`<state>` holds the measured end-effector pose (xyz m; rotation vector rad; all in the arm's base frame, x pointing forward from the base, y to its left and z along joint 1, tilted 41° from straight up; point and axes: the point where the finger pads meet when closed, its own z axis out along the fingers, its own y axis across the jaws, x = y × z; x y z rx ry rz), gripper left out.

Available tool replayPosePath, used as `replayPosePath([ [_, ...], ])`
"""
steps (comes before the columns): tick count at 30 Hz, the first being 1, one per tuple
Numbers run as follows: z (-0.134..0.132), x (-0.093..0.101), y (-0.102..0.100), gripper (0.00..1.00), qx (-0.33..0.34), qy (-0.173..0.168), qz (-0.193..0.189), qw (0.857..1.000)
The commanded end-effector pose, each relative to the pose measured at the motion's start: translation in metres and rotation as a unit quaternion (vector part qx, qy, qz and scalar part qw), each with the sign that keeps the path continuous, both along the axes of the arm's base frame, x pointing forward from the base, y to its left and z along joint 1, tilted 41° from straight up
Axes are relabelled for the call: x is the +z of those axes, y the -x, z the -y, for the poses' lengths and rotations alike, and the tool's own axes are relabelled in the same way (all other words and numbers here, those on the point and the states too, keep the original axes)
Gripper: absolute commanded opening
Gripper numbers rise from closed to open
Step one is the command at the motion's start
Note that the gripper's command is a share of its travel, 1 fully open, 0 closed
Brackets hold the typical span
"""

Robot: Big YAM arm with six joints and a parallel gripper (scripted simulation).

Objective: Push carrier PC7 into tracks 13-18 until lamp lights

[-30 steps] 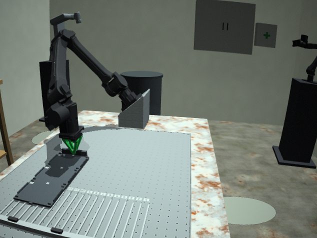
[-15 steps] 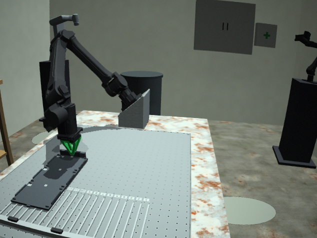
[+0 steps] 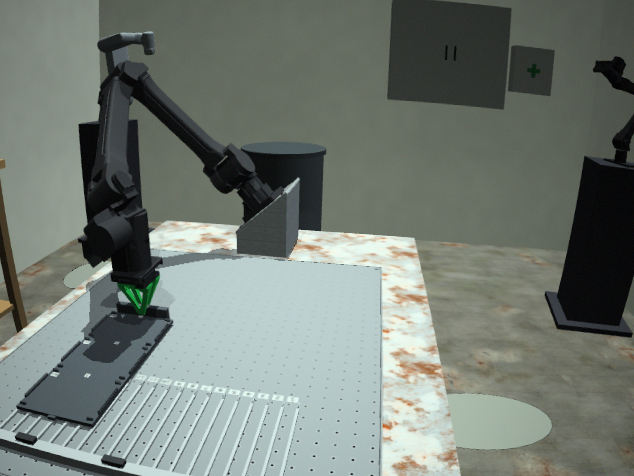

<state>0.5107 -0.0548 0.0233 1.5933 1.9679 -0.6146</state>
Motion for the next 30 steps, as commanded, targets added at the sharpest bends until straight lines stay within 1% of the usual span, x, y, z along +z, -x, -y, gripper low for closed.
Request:
replayPosePath([
  [1,-0.018,0.007,-0.026,0.00,0.009,-0.003,0.026,1.000],
  [30,-0.024,0.007,-0.050,0.00,0.009,-0.002,0.024,1.000],
])
